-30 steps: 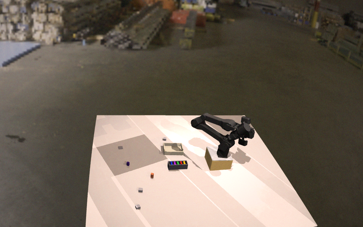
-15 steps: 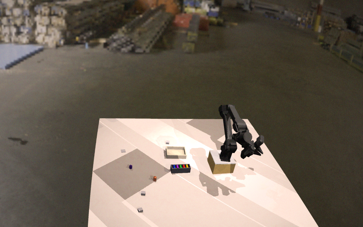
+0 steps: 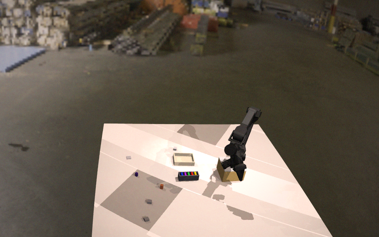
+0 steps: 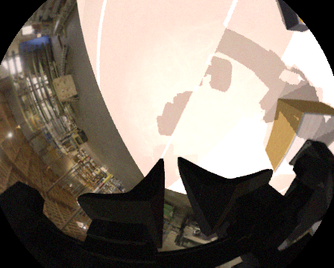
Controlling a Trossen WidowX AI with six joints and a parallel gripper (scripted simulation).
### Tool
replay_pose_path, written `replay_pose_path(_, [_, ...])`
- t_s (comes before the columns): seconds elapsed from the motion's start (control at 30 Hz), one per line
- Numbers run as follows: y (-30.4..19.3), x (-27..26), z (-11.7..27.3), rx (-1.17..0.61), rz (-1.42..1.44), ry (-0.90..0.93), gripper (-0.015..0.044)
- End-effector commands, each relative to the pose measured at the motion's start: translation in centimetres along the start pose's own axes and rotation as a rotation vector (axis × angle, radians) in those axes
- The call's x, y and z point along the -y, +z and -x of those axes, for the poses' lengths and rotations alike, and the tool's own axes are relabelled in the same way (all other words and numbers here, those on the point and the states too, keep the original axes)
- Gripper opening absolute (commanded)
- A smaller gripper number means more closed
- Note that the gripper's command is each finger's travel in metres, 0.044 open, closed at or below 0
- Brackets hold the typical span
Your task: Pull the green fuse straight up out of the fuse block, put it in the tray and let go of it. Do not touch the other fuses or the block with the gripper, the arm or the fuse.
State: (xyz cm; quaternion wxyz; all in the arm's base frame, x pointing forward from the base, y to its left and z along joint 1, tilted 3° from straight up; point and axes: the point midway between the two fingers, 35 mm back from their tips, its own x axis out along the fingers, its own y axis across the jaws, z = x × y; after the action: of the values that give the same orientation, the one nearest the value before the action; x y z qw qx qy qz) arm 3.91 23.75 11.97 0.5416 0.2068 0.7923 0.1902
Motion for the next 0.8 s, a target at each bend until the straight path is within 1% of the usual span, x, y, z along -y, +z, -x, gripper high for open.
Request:
replay_pose_path(0.0, [6.6, 0.7, 1.1, 0.168, -0.256, -0.041, 0.0074])
replay_pose_path(0.1, [11.3, 2.3, 2.3, 0.283, -0.449, -0.072, 0.0074])
replay_pose_path(0.2, [15.1, 4.4, 3.4, 0.357, -0.612, -0.079, 0.0074])
replay_pose_path(0.37, [19.3, 8.0, 5.2, 0.458, -0.831, -0.113, 0.0074])
replay_pose_path(0.53, [23.8, 14.3, 8.1, 0.602, -1.149, -0.196, 0.0074])
replay_pose_path(0.63, [25.3, 18.1, 9.6, 0.668, -1.311, -0.244, 0.0074])
replay_pose_path(0.77, [25.4, 18.3, 9.7, 0.672, -1.323, -0.248, 0.0074])
